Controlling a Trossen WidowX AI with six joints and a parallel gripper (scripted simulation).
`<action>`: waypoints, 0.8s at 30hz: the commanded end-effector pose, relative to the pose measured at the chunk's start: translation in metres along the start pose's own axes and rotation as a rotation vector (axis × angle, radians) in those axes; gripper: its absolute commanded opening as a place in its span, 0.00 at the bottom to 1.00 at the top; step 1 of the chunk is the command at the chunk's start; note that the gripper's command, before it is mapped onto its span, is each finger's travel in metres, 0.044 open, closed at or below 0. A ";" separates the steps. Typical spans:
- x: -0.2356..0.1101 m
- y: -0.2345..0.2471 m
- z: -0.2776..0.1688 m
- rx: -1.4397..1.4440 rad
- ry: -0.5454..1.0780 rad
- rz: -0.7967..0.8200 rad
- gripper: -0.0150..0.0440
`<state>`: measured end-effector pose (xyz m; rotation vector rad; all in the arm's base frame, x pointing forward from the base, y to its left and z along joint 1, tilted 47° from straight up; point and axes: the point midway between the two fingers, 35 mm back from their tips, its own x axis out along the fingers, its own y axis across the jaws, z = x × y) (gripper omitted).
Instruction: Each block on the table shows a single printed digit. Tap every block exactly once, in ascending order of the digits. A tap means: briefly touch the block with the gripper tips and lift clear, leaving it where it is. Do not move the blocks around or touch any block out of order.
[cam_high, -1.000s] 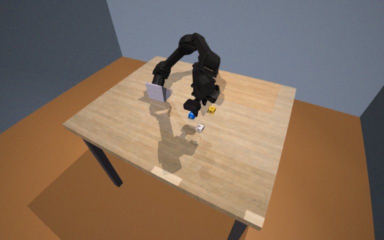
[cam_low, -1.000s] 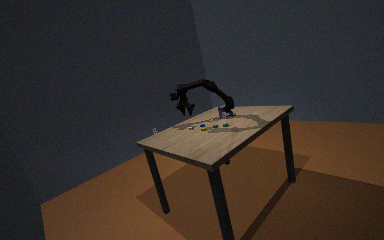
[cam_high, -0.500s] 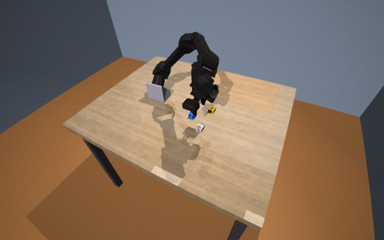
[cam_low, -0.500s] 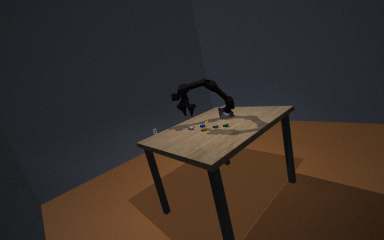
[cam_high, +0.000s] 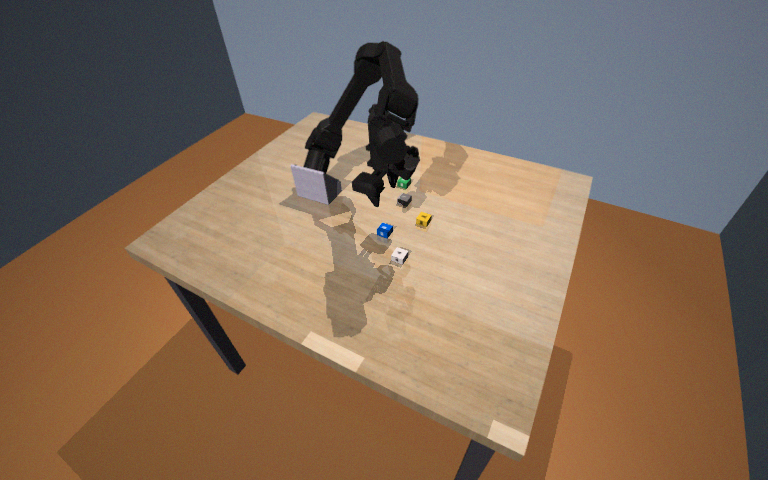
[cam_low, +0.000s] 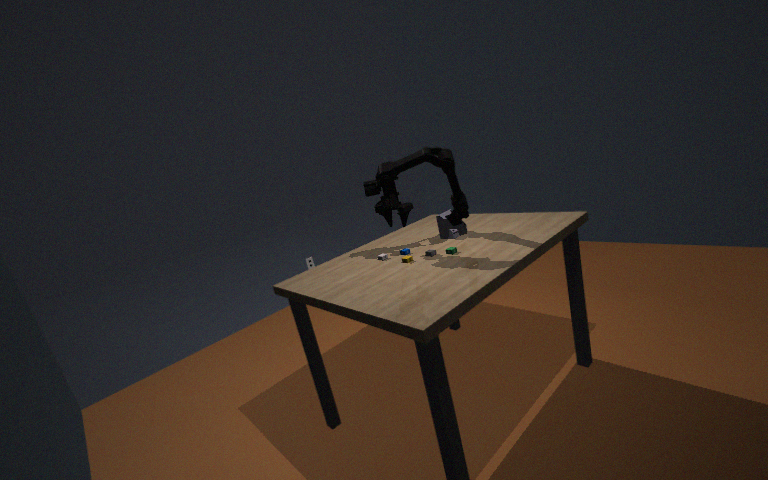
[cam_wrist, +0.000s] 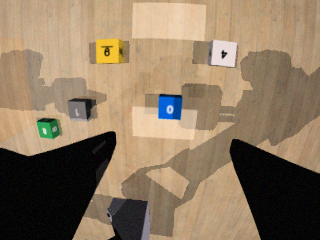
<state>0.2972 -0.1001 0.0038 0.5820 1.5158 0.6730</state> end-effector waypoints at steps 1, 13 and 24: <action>0.005 0.003 -0.006 -0.004 0.003 -0.001 0.89; 0.083 0.004 -0.006 -0.006 0.002 0.002 0.35; 0.083 0.004 -0.006 -0.006 0.002 0.002 0.29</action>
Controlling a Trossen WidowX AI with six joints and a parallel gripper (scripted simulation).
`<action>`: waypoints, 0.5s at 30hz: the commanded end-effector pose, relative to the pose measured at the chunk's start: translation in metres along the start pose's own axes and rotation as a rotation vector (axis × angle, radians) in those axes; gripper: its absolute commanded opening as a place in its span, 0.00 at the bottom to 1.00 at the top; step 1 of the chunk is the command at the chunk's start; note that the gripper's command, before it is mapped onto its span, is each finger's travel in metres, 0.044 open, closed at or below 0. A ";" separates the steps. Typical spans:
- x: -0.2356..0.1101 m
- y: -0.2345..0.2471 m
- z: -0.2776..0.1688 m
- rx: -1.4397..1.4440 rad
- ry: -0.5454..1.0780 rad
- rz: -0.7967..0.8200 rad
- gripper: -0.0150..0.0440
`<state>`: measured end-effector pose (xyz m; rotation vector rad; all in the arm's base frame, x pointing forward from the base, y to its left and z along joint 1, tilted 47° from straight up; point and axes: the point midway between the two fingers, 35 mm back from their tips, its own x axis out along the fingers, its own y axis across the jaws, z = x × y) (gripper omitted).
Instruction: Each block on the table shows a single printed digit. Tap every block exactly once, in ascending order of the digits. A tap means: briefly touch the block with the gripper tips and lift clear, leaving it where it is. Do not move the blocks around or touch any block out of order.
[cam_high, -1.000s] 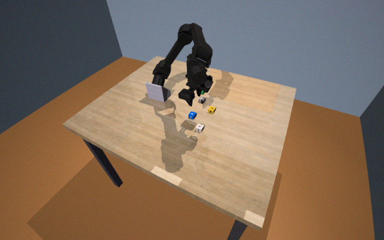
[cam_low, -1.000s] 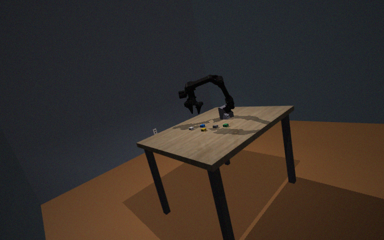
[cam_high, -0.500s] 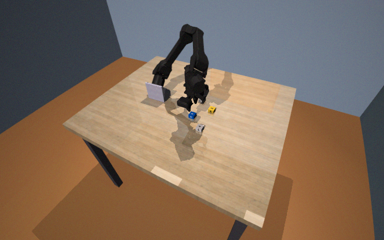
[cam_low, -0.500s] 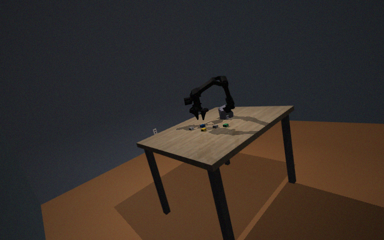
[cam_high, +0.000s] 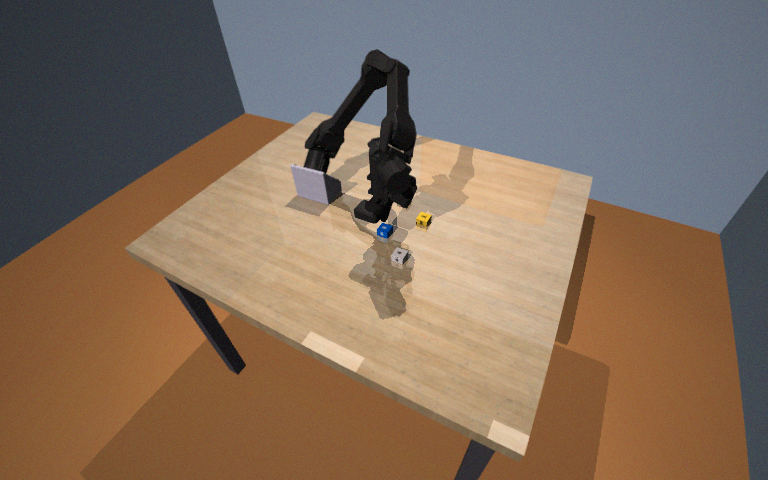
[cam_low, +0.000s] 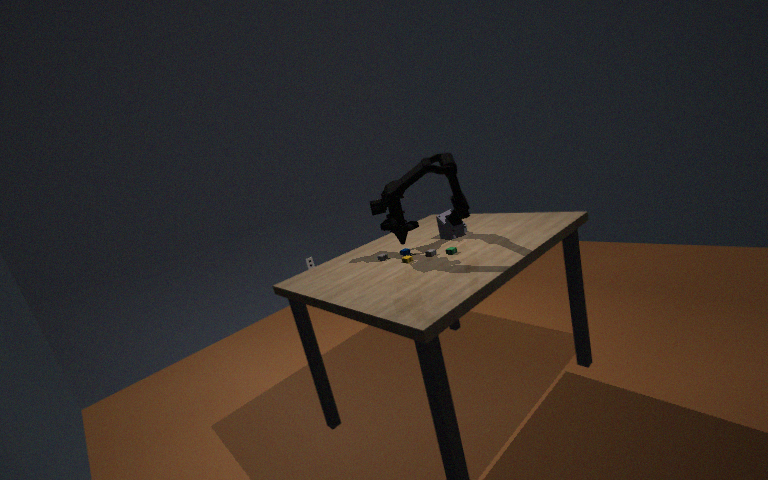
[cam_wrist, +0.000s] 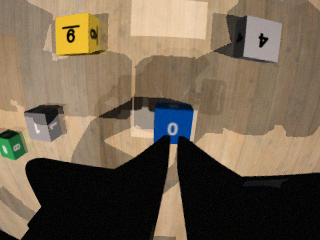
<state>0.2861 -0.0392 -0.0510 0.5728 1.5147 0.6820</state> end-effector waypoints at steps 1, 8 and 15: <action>0.001 0.000 0.000 0.005 -0.002 0.002 0.29; 0.010 0.000 0.000 0.005 -0.002 0.003 0.29; 0.021 0.000 0.000 0.005 -0.002 0.003 0.29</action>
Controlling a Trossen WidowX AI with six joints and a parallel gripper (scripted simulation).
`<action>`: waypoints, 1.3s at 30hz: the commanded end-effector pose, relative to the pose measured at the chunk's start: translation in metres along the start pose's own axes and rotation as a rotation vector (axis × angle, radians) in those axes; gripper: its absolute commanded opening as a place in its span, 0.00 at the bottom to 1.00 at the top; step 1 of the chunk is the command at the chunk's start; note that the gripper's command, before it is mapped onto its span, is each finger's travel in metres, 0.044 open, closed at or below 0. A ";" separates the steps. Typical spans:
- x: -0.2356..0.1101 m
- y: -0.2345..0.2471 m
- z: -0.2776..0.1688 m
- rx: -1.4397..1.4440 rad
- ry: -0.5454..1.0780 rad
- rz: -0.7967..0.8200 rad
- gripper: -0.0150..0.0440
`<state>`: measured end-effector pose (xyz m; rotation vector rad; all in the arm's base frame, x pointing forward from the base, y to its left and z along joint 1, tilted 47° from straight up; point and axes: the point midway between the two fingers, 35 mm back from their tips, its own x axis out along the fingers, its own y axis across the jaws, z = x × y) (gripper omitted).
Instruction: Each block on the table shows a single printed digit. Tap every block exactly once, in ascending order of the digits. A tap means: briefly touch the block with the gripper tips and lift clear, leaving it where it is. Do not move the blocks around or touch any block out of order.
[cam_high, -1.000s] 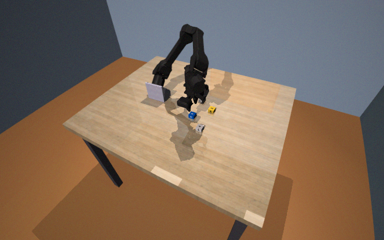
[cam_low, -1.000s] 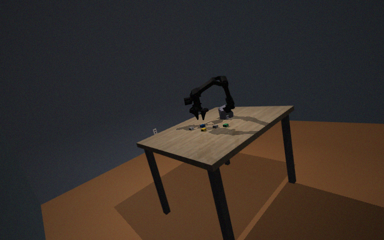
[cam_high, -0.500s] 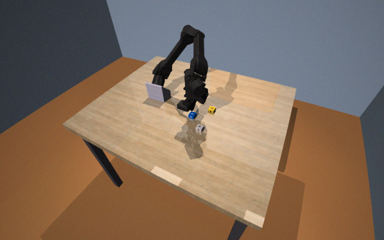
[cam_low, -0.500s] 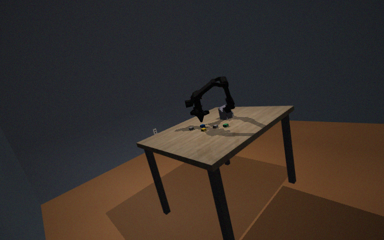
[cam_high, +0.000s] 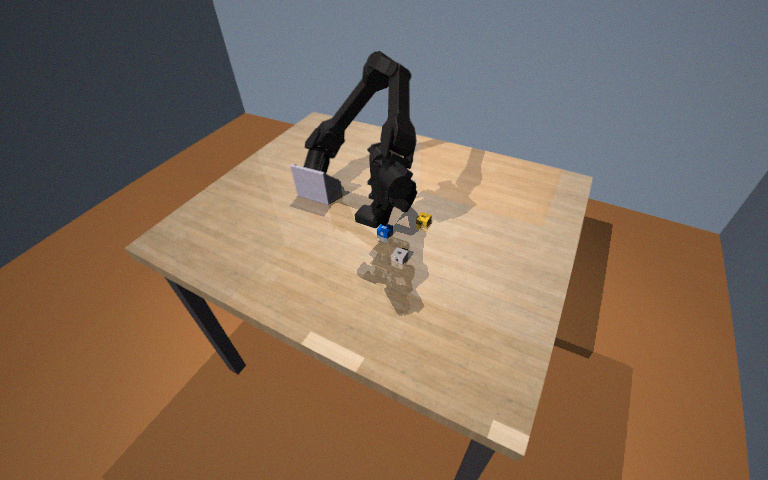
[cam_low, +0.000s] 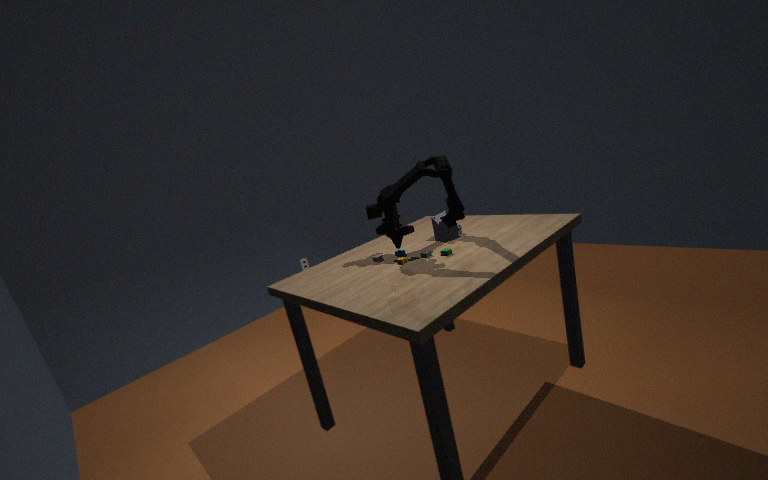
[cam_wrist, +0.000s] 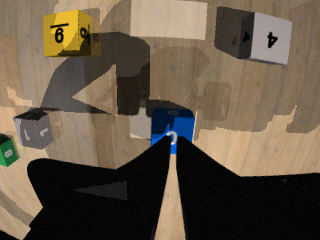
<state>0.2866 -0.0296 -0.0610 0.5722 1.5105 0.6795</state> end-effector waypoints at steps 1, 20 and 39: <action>0.009 0.001 -0.001 0.006 0.003 0.005 0.29; -0.013 0.001 -0.001 0.006 0.003 0.004 0.29; -0.097 0.075 0.006 0.010 0.005 -0.004 0.29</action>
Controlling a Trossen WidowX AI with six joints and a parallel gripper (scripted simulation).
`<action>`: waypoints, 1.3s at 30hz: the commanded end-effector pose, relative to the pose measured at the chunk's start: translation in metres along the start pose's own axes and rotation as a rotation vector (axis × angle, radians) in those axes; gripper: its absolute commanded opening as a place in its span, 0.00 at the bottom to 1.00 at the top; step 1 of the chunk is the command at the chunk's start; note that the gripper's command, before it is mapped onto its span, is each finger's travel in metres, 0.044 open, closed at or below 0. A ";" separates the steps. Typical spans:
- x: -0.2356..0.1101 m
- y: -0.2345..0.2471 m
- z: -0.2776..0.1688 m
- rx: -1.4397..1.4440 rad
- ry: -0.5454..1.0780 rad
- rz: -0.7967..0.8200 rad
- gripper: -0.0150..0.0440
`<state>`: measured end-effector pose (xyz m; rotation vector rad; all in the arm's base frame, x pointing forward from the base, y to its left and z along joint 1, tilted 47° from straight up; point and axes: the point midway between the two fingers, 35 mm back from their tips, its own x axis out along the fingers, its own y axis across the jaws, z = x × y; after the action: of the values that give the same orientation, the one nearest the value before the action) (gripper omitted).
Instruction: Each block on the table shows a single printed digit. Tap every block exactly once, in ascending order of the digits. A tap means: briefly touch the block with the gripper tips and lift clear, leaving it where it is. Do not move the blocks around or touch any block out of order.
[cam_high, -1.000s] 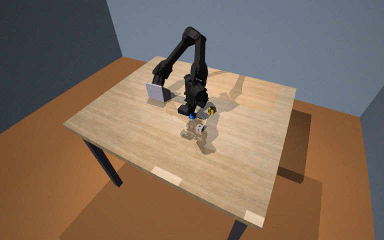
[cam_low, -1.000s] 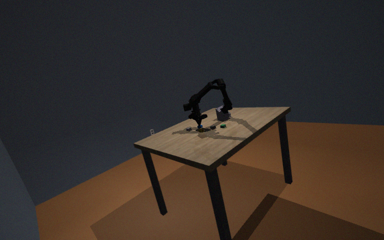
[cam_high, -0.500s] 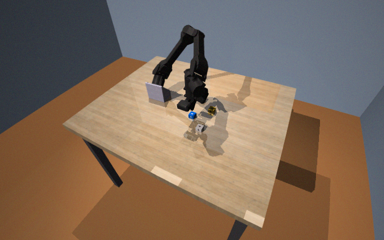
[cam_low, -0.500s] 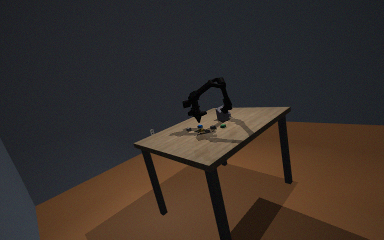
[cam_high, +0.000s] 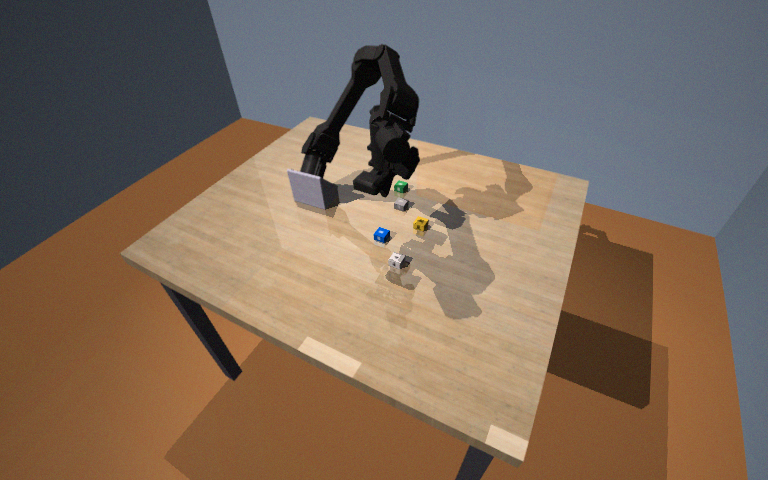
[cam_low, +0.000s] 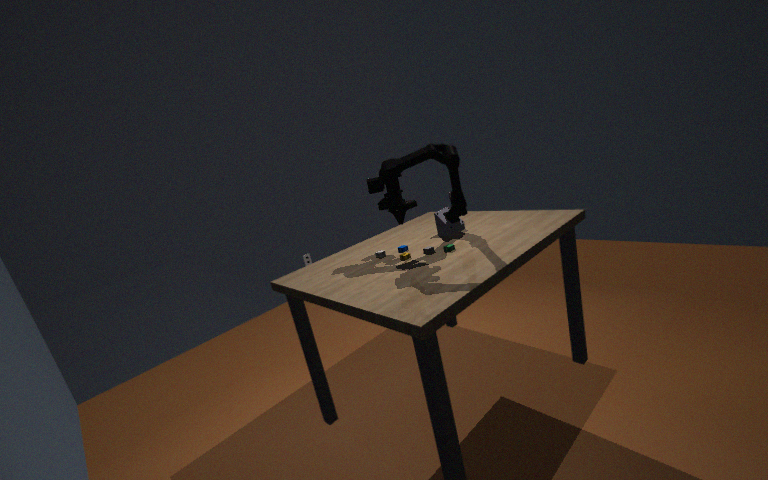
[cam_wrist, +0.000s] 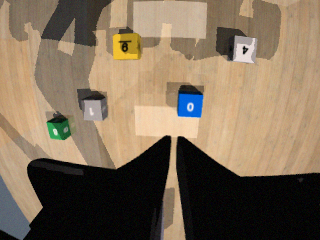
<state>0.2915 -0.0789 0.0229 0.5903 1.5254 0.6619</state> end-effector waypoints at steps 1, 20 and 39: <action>-0.002 0.066 0.002 -0.016 0.001 -0.002 0.29; 0.079 0.124 -0.007 -0.018 0.000 0.013 0.29; 0.101 0.125 -0.008 -0.018 0.000 0.014 0.29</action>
<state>0.2767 0.0742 0.0464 0.5808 1.5107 0.6858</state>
